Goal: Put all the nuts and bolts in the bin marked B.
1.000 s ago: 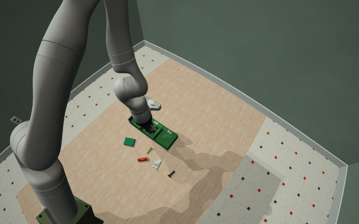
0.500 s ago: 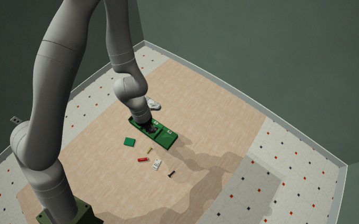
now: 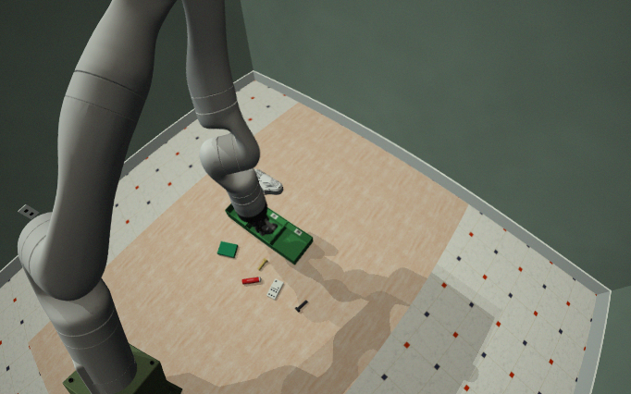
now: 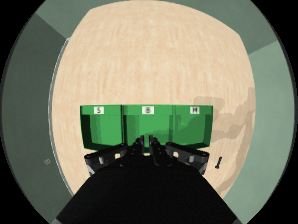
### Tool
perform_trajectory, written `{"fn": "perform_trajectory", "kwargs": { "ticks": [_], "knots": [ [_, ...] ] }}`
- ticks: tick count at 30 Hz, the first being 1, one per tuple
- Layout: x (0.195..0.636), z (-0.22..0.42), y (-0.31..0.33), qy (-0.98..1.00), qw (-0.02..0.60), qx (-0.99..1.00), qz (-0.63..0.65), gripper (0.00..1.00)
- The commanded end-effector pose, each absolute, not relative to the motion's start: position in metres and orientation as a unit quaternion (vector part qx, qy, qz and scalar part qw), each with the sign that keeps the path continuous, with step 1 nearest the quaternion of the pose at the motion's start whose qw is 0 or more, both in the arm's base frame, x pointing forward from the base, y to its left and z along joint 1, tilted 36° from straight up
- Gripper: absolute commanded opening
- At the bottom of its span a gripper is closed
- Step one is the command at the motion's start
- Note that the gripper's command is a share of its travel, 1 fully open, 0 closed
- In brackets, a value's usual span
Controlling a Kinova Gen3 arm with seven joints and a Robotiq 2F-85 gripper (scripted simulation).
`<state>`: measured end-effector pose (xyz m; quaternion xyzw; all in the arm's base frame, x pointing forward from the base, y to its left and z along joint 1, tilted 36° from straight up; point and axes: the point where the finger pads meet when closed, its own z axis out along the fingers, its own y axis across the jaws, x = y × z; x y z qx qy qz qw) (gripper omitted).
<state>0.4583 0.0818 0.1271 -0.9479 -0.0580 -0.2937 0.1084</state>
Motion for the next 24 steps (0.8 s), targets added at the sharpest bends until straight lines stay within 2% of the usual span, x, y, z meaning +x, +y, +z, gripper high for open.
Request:
{"fn": "perform_trajectory", "kwargs": {
  "ticks": [1, 24],
  "knots": [
    [0.458, 0.128, 0.082, -0.058, 0.108, -0.948, -0.294, 0.09],
    [0.451, 0.138, 0.079, -0.058, 0.108, -0.948, -0.294, 0.09]
  ]
}}
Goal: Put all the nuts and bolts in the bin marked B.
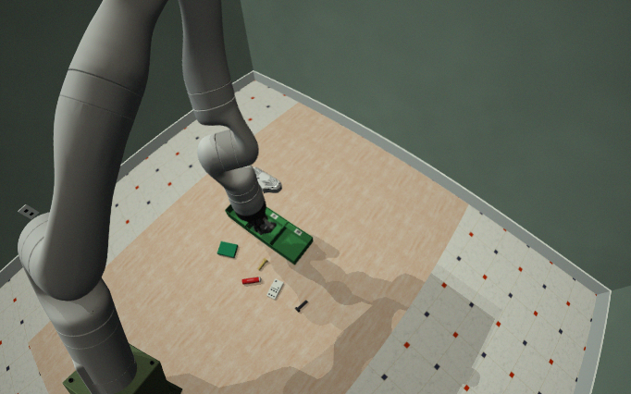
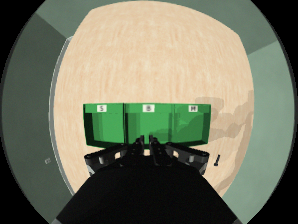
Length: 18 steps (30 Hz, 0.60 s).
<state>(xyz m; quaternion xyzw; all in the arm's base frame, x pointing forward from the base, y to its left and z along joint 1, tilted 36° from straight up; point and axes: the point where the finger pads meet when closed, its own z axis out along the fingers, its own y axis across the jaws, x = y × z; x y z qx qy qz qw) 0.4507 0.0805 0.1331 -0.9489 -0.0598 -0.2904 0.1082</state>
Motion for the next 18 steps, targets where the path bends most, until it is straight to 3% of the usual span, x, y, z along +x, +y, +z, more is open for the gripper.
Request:
{"fn": "perform_trajectory", "kwargs": {
  "ticks": [1, 18],
  "knots": [
    [0.45, 0.139, 0.078, -0.058, 0.108, -0.948, -0.294, 0.09],
    [0.432, 0.166, 0.07, -0.058, 0.108, -0.948, -0.294, 0.09]
  ]
}}
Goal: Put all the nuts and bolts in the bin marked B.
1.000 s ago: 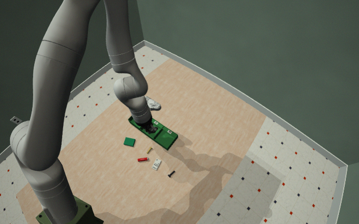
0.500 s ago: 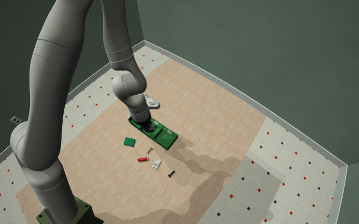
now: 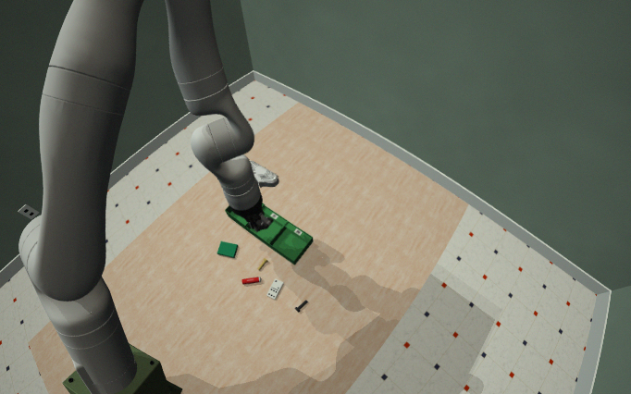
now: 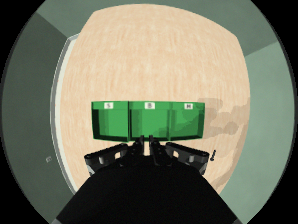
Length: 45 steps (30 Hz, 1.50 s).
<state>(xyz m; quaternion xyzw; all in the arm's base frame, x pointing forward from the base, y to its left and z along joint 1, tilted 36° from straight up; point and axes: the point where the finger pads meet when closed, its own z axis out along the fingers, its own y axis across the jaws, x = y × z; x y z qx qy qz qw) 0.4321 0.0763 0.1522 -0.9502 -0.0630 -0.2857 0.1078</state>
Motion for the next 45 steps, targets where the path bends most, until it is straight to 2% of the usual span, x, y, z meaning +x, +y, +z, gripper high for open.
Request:
{"fn": "perform_trajectory", "kwargs": {
  "ticks": [1, 12, 31, 45],
  "knots": [
    [0.43, 0.169, 0.069, -0.058, 0.108, -0.948, -0.294, 0.09],
    [0.43, 0.17, 0.069, -0.058, 0.108, -0.948, -0.294, 0.09],
    [0.417, 0.185, 0.151, -0.058, 0.109, -0.948, -0.294, 0.09],
    [0.417, 0.185, 0.151, -0.058, 0.109, -0.948, -0.294, 0.09]
  ]
}}
